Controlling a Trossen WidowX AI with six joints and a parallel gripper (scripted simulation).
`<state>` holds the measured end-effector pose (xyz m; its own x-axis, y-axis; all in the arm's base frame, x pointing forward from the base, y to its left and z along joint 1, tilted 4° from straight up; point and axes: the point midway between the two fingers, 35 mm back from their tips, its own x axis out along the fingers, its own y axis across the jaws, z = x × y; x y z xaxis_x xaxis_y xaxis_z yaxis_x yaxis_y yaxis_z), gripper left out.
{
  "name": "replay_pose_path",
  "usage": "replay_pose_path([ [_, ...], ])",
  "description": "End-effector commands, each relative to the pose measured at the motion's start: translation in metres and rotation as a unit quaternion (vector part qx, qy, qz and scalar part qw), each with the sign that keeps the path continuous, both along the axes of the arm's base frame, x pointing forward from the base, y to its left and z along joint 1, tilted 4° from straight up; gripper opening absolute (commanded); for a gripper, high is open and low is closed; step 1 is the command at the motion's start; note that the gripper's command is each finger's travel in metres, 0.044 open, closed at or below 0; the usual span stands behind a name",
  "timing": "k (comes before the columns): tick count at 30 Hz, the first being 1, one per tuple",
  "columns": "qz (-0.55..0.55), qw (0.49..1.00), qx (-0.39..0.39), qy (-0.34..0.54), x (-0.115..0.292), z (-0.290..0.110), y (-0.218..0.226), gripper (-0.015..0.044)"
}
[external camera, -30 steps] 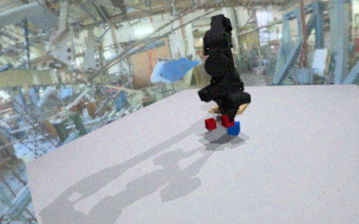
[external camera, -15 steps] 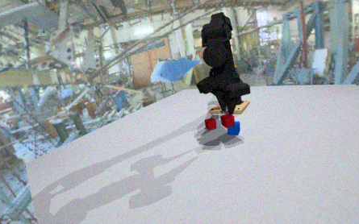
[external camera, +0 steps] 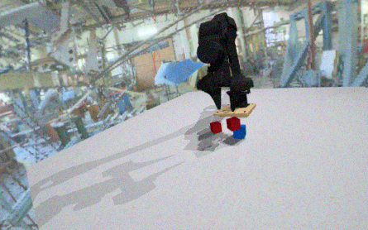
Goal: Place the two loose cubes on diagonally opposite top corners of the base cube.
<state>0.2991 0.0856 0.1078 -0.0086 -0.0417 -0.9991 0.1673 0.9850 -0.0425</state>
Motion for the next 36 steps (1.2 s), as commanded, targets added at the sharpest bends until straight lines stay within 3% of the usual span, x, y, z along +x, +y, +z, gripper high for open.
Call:
replay_pose_path([
  [1,0.086,0.996,-0.001,0.005,-0.003,0.005,-0.011,0.0265],
  [11,0.312,0.950,0.001,0.016,-0.010,0.020,-0.038,0.0265],
  [21,0.519,0.854,0.003,0.026,-0.021,0.034,-0.063,0.0265],
  [28,0.532,0.846,0.003,0.026,-0.022,0.033,-0.064,0.0265],
  [36,0.532,0.846,0.003,0.026,-0.022,-0.023,-0.067,0.0265],
])
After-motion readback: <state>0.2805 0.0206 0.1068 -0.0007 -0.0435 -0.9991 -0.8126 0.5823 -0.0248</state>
